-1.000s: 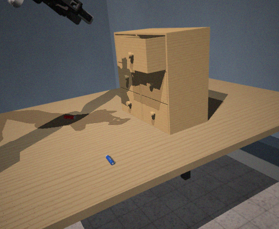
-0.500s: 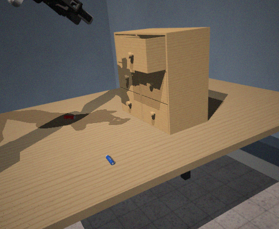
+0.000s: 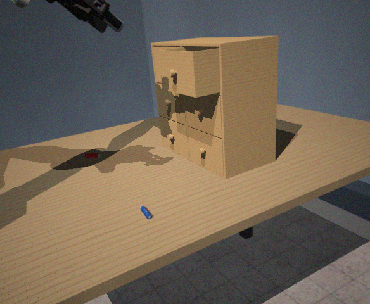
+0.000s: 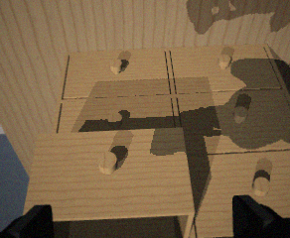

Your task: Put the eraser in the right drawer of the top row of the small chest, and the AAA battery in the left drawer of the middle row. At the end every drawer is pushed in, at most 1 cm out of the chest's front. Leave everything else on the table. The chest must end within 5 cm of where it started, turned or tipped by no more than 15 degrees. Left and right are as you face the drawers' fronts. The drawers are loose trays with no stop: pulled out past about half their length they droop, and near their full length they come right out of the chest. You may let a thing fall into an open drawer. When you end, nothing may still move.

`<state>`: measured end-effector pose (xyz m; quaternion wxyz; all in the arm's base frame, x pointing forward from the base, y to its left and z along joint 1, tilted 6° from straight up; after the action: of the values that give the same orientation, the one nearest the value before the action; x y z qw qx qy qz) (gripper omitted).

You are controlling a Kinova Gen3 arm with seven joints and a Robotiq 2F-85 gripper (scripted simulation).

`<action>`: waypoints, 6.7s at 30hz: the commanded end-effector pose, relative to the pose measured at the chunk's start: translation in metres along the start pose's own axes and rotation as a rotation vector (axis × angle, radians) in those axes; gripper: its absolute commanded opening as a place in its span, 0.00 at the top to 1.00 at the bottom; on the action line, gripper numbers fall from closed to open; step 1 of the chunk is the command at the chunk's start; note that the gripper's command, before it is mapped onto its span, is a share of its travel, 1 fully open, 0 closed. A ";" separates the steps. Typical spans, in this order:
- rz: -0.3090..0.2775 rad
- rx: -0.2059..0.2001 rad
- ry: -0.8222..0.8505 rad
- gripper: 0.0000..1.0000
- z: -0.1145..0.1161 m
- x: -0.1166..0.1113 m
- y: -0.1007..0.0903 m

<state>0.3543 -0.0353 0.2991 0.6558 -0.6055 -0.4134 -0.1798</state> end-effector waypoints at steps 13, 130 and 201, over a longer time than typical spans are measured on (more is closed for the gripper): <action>0.017 0.001 -0.002 0.00 -0.002 0.004 -0.001; 0.648 0.157 0.000 0.00 -0.015 0.055 -0.011; 0.813 0.198 0.000 0.00 -0.017 0.066 -0.010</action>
<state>0.3917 -0.0361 0.3565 0.7286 -0.6533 -0.1555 0.1350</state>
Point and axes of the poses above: the point where the finger pads meet when closed, its own y axis out along the fingers, its own z axis across the jaws, x = y × z, the point moved 5 cm from there along -y, back along the fingers, and after that the axes turned 14 degrees about -y, right-handed, at the moved point
